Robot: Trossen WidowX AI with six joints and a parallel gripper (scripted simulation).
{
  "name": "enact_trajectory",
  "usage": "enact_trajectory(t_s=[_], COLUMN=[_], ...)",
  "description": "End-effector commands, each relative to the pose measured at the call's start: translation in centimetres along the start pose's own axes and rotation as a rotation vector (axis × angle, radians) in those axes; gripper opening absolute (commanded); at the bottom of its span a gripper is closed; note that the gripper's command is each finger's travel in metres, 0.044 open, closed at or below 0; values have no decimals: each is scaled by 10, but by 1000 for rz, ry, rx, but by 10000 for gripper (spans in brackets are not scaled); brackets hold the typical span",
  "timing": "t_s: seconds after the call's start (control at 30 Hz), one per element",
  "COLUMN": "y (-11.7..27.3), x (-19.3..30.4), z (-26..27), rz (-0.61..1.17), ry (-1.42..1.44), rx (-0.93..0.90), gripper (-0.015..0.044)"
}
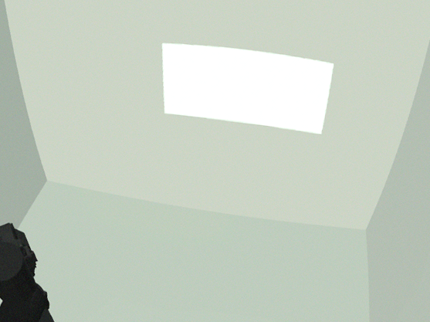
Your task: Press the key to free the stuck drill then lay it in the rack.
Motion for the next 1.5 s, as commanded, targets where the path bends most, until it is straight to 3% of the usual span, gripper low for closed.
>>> enact_trajectory(t_s=[0.0,0.1,0.2,1.37,1.47], y=[0,0,0,2,1], x=[0,0,0,43,39], z=[0,0,0,-6,-6], rz=[0,0,0,7,5], ry=[-1,-1,-1,5,1], rx=[-1,-1,-1,-3,-4], gripper=[99,20,0,0,79])
Point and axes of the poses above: the point midway between the two fingers, 35 mm back from their tips, its own y axis back along the fingers, its own z axis across the jaws, x = y × z, the point moved 1 cm from there along y, back along the fingers, and after that the axes turned 9 degrees about -y, right-handed, at the moved point
